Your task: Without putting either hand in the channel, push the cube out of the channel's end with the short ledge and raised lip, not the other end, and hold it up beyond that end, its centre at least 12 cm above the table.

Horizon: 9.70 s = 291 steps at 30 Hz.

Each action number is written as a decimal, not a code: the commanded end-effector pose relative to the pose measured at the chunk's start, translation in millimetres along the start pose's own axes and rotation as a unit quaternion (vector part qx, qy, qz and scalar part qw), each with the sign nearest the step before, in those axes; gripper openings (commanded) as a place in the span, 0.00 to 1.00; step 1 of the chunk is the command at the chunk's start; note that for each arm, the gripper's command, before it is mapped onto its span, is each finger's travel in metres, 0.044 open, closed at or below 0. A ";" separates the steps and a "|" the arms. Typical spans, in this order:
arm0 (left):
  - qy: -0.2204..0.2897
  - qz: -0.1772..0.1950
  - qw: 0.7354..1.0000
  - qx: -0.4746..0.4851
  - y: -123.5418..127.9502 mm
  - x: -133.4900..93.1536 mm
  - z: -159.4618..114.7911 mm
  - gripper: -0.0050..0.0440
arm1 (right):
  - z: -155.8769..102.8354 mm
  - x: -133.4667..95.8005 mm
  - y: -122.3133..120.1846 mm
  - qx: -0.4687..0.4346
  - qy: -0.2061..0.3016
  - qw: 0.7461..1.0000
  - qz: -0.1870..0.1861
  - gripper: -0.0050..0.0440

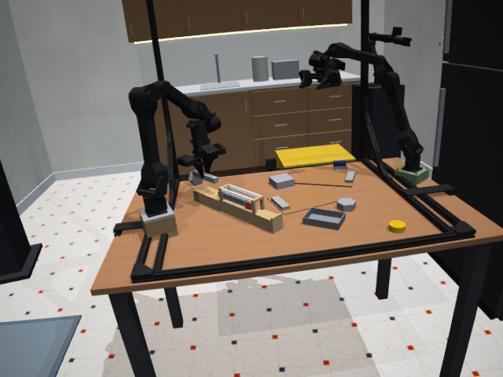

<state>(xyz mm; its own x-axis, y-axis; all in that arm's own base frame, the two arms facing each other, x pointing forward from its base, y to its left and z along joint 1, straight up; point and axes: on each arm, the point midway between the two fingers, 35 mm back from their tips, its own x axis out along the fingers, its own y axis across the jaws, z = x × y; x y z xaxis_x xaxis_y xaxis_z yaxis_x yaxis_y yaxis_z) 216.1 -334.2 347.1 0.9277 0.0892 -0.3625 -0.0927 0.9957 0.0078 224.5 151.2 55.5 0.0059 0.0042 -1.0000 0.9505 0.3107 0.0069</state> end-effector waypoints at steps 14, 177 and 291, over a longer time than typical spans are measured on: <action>-0.001 0.001 1.000 0.000 0.2 0.1 0.3 0.92 | 0.1 26.5 -0.9 0.001 -0.001 1.000 -0.003 0.18; -0.001 0.001 1.000 0.000 0.2 0.1 0.3 0.92 | -65.5 47.0 1.7 0.000 0.001 1.000 0.001 0.20; -0.001 0.001 1.000 0.000 0.2 0.1 0.3 0.92 | 48.9 46.2 -2.2 -0.001 0.000 1.000 -0.003 0.51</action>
<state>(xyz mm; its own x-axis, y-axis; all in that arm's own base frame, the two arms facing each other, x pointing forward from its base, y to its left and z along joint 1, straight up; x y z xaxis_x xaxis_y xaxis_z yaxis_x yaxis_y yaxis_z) 216.2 -334.2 347.1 0.9277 0.0896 -0.3624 -0.0930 0.9956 0.0080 237.7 104.4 9.2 0.0001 0.0030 -1.0000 0.9496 0.3135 0.0010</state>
